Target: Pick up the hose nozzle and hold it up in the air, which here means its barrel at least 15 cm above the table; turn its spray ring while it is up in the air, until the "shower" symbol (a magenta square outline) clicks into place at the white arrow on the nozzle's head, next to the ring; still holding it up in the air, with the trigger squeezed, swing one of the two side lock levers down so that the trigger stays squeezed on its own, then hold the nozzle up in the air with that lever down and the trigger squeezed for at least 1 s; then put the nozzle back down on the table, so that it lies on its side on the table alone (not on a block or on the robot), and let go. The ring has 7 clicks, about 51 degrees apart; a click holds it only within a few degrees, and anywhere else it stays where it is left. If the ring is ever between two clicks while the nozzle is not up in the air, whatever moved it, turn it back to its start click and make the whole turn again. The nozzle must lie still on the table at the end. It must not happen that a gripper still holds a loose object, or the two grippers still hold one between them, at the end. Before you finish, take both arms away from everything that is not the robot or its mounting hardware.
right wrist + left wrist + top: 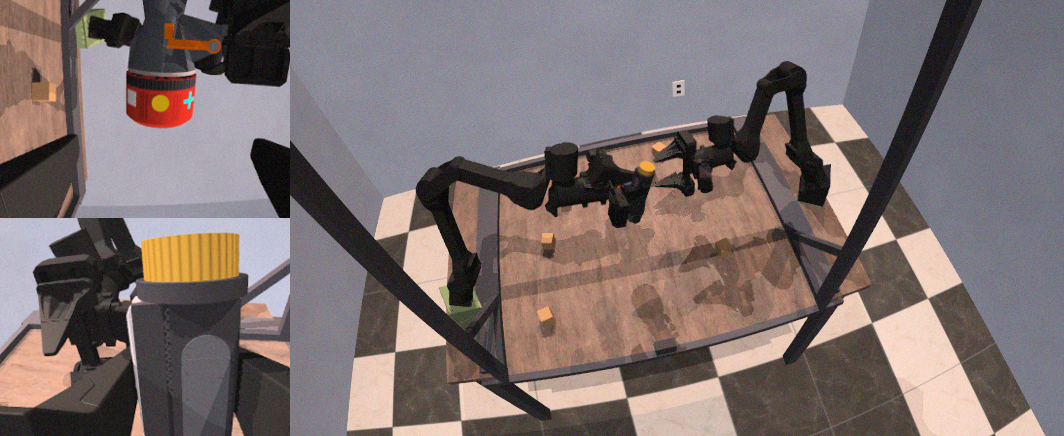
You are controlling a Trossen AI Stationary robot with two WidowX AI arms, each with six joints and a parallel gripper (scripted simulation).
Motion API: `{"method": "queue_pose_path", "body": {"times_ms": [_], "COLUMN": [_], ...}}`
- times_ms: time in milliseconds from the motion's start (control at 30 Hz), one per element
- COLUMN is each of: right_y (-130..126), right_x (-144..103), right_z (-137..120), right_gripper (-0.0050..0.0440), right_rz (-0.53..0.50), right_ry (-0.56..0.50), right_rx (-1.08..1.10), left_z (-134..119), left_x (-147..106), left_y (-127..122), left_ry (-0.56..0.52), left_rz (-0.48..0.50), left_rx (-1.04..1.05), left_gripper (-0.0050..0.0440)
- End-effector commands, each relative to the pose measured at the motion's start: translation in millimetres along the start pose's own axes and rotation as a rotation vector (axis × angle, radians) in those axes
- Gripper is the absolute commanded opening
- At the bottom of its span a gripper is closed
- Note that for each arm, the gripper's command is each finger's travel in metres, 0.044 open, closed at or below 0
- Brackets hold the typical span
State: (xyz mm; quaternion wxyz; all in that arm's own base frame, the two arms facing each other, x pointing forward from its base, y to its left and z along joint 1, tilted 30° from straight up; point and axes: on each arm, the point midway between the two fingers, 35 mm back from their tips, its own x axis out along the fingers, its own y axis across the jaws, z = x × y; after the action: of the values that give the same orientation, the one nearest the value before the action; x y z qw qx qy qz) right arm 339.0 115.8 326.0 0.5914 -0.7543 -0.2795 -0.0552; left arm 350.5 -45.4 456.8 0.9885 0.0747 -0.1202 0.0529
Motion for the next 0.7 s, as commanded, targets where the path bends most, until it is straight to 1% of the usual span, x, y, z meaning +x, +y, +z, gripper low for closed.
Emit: {"method": "queue_pose_path", "body": {"times_ms": [0,667], "right_y": [-5,-7], "right_x": [6,30], "right_z": [1,0], "right_gripper": [0.0408,0.0408], "right_rz": [-0.016,-0.019], "right_ry": [-0.007,0.000], "right_rx": [-0.004,-0.006], "left_z": [18,18], "left_x": [-6,-6], "left_y": [6,6], "left_ry": [-0.045,-0.045], "left_rz": [0.008,0.008], "left_rx": [-0.020,-0.020], "left_gripper": [0.0170,0.0170]}}
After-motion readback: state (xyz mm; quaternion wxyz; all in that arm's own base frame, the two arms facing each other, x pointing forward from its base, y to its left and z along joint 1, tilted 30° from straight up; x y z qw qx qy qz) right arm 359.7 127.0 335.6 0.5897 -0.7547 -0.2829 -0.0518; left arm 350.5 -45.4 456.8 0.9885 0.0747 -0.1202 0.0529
